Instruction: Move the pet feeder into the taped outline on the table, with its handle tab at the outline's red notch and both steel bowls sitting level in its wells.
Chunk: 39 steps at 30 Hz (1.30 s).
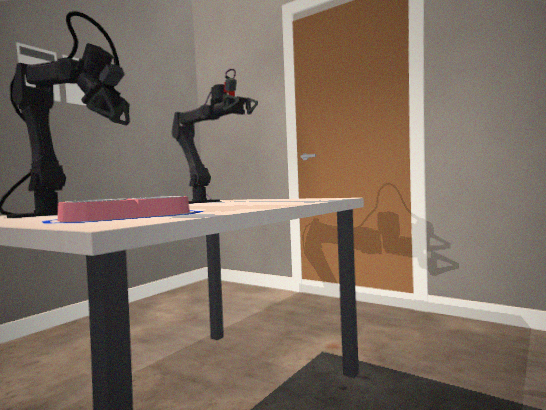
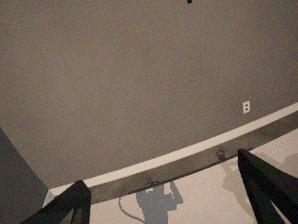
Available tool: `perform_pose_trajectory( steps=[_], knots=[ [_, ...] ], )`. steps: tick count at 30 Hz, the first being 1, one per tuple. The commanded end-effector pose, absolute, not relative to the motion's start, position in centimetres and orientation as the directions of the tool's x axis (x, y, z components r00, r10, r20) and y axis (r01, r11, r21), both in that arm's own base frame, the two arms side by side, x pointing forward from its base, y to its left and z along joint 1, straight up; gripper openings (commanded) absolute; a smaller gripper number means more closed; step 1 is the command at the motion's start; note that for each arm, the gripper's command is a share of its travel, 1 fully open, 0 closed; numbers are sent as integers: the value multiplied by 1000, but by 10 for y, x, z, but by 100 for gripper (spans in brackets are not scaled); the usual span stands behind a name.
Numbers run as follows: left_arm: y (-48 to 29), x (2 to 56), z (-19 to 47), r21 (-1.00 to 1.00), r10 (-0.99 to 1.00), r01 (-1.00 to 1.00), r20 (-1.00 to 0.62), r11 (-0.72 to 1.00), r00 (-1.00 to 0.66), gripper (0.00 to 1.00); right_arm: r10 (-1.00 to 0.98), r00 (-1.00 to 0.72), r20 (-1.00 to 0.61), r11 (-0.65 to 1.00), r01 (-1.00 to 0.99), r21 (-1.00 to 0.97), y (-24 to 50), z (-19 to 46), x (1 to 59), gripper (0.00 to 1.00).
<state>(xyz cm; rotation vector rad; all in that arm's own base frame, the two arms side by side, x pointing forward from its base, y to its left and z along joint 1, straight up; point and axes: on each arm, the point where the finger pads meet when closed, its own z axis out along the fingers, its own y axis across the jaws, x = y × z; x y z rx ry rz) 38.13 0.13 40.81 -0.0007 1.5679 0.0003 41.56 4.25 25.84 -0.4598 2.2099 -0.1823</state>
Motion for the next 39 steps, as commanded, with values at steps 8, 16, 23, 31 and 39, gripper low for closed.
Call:
perform_pose_trajectory(
  steps=[8, 16, 23, 31, 39],
  knots=[
    [-1, 377, 428, -8, -8, 6, -999, 1000, 47, 100, -115, -188, -975, 993, -46, -108, 22, 365, 410, 47],
    [4, 377, 432, -11, -10, -9, -998, 1000, 55, 100, 42, 32, -999, 999, -10, 42, 3, 407, 381, 47],
    [1, 380, 428, -10, -10, -1, -999, 1000, 42, 100, 6, 88, -996, 1000, 23, 8, -5, 439, 369, 47],
    [1, 382, 426, -10, -10, -1, -999, 1000, 37, 100, 5, 45, -999, 1000, 5, 5, 0, 425, 382, 47],
    [1, 382, 426, -10, -10, -1, -999, 1000, 37, 100, 5, 45, -999, 1000, 5, 5, 0, 425, 382, 47]
  ],
)
